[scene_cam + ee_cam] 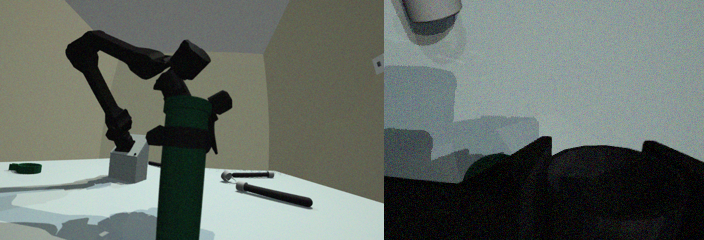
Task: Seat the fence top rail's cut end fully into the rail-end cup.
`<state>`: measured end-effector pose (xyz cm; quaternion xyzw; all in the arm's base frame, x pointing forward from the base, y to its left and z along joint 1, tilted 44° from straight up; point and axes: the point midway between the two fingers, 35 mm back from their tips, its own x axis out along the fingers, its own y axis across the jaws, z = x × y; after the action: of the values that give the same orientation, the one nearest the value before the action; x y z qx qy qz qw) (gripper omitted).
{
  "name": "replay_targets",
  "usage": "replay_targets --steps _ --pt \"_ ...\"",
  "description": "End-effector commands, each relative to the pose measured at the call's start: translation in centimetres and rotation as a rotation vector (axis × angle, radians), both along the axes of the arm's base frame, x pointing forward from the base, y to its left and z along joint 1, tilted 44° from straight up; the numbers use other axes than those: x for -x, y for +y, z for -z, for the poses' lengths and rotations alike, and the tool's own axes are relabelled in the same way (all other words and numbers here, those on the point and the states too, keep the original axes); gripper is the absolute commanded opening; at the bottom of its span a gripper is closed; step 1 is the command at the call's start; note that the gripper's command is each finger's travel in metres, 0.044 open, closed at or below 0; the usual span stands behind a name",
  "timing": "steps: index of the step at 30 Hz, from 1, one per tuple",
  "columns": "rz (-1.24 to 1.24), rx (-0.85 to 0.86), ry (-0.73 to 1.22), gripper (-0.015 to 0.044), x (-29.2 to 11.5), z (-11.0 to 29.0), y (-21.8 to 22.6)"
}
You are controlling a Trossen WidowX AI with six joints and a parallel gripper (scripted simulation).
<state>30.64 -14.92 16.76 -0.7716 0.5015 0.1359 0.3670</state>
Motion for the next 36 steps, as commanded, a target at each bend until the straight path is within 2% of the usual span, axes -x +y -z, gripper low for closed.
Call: replay_targets --steps 1,19,36 --pt "-0.032 0.0 0.032 0.0 0.4 0.1 0.1" --pt "-0.162 -0.006 0.159 0.0 2.1 0.0 0.1" --pt "-0.154 -0.006 0.151 0.0 2.0 0.1 0.2"
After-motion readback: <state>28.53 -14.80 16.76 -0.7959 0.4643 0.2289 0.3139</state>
